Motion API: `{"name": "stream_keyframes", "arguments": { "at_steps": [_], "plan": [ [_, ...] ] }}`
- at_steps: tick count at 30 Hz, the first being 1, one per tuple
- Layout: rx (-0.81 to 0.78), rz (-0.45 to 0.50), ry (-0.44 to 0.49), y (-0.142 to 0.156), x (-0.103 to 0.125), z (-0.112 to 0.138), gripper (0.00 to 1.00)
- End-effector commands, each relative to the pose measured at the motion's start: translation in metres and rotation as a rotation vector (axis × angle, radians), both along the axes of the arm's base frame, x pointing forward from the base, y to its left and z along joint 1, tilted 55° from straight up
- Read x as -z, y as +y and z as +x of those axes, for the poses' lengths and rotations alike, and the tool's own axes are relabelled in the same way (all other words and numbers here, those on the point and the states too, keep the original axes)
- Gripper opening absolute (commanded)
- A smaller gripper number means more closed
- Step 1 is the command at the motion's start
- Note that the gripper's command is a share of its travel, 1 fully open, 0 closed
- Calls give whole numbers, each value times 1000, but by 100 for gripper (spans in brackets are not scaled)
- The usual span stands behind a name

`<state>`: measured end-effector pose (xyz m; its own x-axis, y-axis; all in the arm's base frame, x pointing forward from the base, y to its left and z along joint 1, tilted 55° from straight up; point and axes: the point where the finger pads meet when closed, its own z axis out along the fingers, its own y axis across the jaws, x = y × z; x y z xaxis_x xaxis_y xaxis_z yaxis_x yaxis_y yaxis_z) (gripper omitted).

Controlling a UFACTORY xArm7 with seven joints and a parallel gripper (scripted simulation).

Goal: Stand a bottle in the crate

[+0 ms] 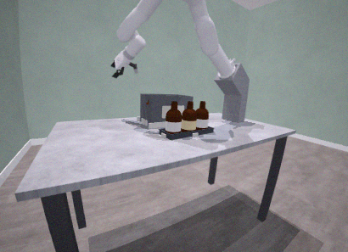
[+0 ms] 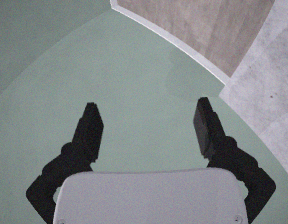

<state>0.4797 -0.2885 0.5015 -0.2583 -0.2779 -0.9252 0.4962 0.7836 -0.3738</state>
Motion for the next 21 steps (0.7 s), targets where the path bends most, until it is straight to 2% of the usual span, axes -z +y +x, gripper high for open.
{"name": "stream_keyframes", "arguments": {
  "at_steps": [1,9,10,11,14,21],
  "plan": [
    [-5,5,-4,0,0,-2,100],
    [-5,5,-4,0,0,-2,100],
    [-19,114,23,2,30,-18,100],
    [-27,172,37,5,45,-25,100],
    [-37,232,49,9,61,-33,100],
    [-37,232,49,9,61,-33,100]
  ]
}}
